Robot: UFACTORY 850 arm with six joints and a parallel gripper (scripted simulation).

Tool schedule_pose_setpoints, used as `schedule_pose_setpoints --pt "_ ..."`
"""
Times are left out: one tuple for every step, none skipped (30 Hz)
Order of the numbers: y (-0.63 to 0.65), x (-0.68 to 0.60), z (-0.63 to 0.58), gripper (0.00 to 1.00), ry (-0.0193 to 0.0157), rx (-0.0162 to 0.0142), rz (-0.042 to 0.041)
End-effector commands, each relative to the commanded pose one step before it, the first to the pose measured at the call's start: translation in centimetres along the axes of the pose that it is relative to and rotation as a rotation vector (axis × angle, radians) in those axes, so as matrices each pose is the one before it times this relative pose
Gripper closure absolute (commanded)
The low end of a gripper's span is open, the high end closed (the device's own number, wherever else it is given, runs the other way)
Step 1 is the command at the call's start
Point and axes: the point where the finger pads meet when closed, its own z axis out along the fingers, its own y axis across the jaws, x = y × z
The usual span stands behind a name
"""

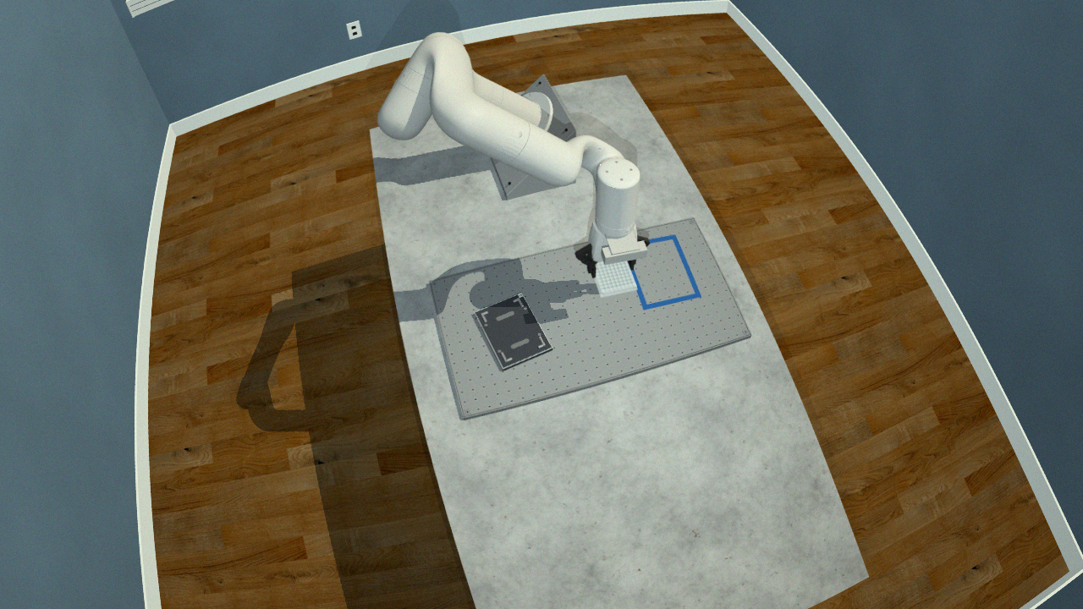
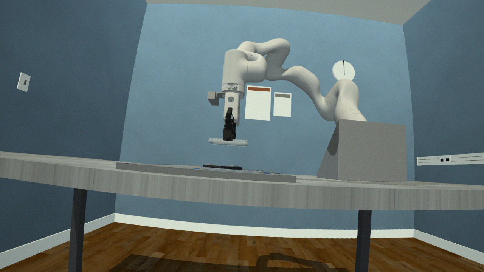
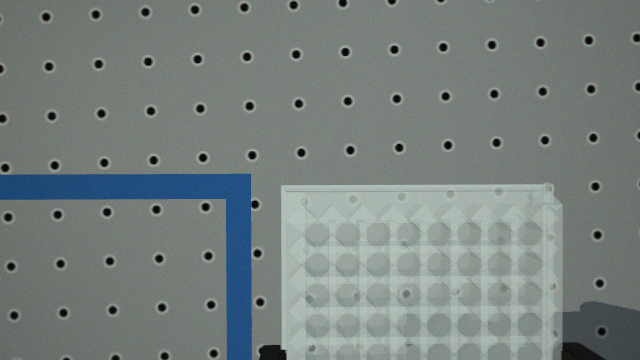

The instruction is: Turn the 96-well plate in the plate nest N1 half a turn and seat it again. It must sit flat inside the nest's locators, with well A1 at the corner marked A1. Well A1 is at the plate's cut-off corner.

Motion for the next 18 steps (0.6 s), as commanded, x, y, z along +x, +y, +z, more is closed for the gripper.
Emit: schedule_pose_setpoints --pt "-1.373 -0.21 -0.029 1.0 0.00117 0.00056 0.0004" --pt "-0.326 -0.069 0.01 1.0 0.0 0.00001 0.0" --pt "-0.326 -0.069 0.01 1.0 0.0 0.00001 0.0" --pt "-0.326 -0.069 0.01 1.0 0.0 0.00001 0.0" --pt "-0.326 -0.069 0.01 1.0 0.0 0.00001 0.0" --pt "-0.326 -0.069 0.01 1.0 0.0 0.00001 0.0" --pt "-0.326 -0.069 0.01 1.0 0.0 0.00001 0.0" --pt "-0.326 -0.069 0.01 1.0 0.0 0.00001 0.0" --pt "0.0 0.0 0.0 1.0 0.0 0.0 0.0" --pt "0.0 0.0 0.0 1.0 0.0 0.0 0.0" --pt "-0.327 -0.068 0.01 1.0 0.0 0.0 0.0" --pt "-0.326 -0.069 0.01 1.0 0.0 0.00001 0.0" --pt "-0.326 -0.07 0.01 1.0 0.0 0.00001 0.0" --pt "-0.326 -0.069 0.01 1.0 0.0 0.00001 0.0" --pt "-0.326 -0.069 0.01 1.0 0.0 0.00001 0.0" --pt "-0.326 -0.069 0.01 1.0 0.0 0.00001 0.0" --pt "-0.326 -0.069 0.01 1.0 0.0 0.00001 0.0" --pt "-0.326 -0.069 0.01 1.0 0.0 0.00001 0.0"
